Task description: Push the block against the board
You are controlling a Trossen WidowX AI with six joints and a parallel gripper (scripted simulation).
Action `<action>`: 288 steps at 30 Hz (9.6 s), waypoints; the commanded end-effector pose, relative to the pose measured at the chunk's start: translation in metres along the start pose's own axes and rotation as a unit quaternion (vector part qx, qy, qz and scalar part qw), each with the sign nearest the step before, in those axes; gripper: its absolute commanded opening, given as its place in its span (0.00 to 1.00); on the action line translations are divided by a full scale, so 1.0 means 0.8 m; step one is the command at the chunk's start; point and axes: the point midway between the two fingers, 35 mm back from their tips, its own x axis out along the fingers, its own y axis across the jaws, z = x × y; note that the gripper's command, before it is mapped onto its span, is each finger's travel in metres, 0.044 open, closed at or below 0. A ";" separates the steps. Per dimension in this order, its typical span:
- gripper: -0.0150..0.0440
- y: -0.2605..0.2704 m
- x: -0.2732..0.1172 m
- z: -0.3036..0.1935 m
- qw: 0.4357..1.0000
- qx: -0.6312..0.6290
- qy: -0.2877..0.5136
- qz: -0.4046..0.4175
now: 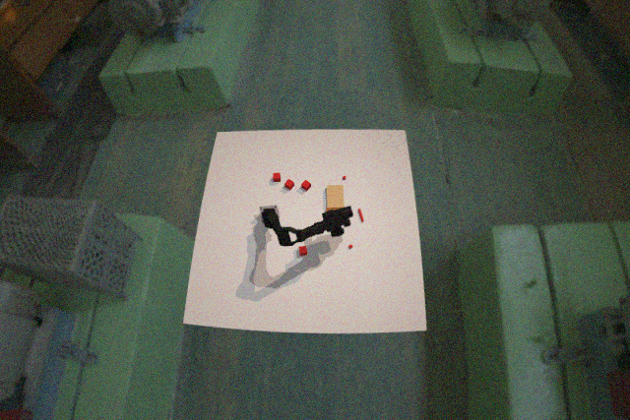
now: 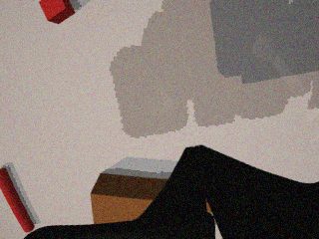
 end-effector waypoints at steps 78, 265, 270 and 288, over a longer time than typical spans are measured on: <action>0.25 0.002 0.065 -0.135 0.791 -0.612 0.006 -0.002; 0.25 0.059 -0.006 -0.029 0.999 0.036 0.003 -0.003; 0.25 0.039 -0.004 -0.026 0.993 0.118 0.002 -0.004; 0.25 0.036 0.065 -0.027 0.992 0.129 0.001 -0.004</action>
